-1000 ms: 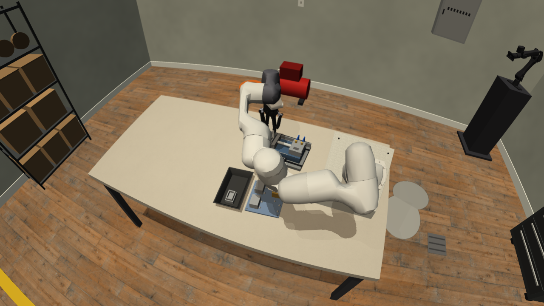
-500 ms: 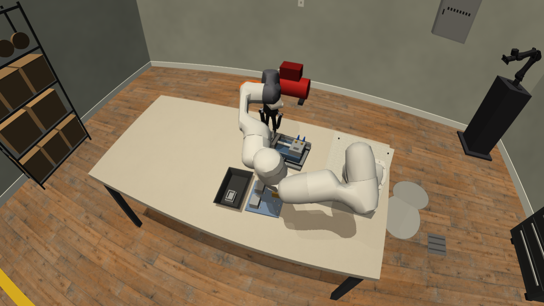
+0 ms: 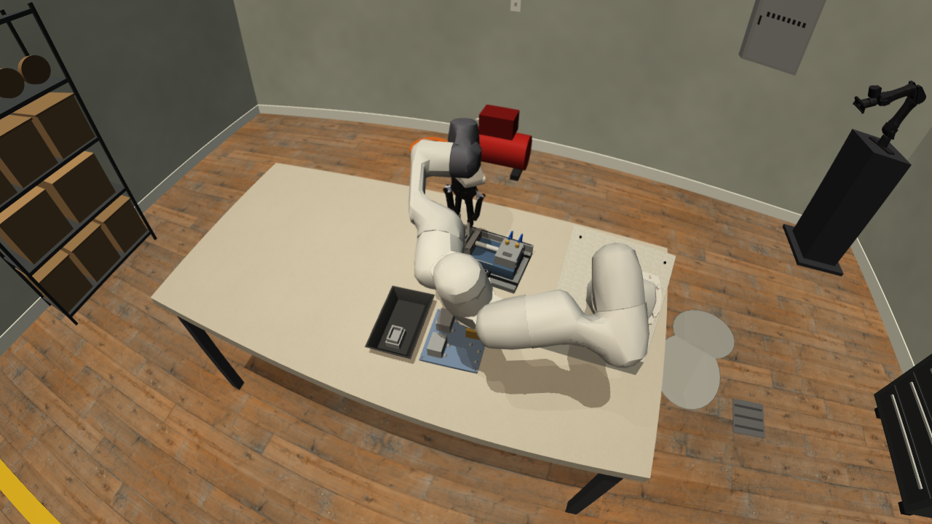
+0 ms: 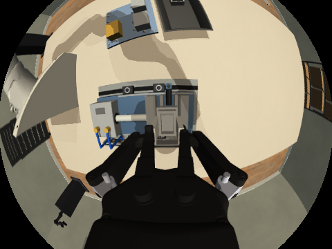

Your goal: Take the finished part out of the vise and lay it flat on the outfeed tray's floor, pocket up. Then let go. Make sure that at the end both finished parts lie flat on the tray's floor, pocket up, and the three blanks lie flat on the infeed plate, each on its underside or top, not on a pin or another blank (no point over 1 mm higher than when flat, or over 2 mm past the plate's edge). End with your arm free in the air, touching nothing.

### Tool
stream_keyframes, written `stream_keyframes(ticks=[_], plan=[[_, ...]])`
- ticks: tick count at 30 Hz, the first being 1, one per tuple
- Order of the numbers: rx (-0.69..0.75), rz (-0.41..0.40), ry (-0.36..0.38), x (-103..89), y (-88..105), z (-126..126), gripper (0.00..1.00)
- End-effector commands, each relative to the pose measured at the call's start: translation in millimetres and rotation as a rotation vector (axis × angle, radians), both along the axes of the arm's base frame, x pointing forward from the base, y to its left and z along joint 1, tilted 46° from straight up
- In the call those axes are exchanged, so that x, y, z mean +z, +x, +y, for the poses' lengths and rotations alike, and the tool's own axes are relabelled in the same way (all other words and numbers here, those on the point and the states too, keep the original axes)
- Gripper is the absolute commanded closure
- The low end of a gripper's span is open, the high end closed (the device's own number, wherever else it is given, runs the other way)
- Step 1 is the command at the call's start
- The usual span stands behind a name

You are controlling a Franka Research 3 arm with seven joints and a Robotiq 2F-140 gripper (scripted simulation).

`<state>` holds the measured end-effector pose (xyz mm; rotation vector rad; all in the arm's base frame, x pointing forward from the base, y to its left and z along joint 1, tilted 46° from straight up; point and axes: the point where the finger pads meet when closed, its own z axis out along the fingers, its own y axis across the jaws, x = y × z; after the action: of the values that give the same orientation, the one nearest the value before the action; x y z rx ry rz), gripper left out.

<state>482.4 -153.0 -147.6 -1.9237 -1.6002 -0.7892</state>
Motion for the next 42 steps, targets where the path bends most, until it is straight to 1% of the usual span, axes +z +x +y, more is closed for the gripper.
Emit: stream_keyframes(ticks=[1, 3, 18, 26, 38, 40, 42], plan=[[-0.003, 0.001, -0.001, 5.2, -0.7, -6, 1.0], [-0.003, 0.001, -0.001, 5.2, -0.7, -6, 1.0], [-0.003, 0.001, -0.001, 23.8, -3.6, -25, 1.0], [-0.003, 0.001, -0.001, 28.3, -4.4, -29, 1.0], [-0.003, 0.001, -0.001, 30.2, -4.2, -30, 1.0], [0.0, 0.0, -0.004, 33.4, -1.6, -28, 1.0], [0.005, -0.003, -0.01, 40.8, 4.3, -24, 1.0]])
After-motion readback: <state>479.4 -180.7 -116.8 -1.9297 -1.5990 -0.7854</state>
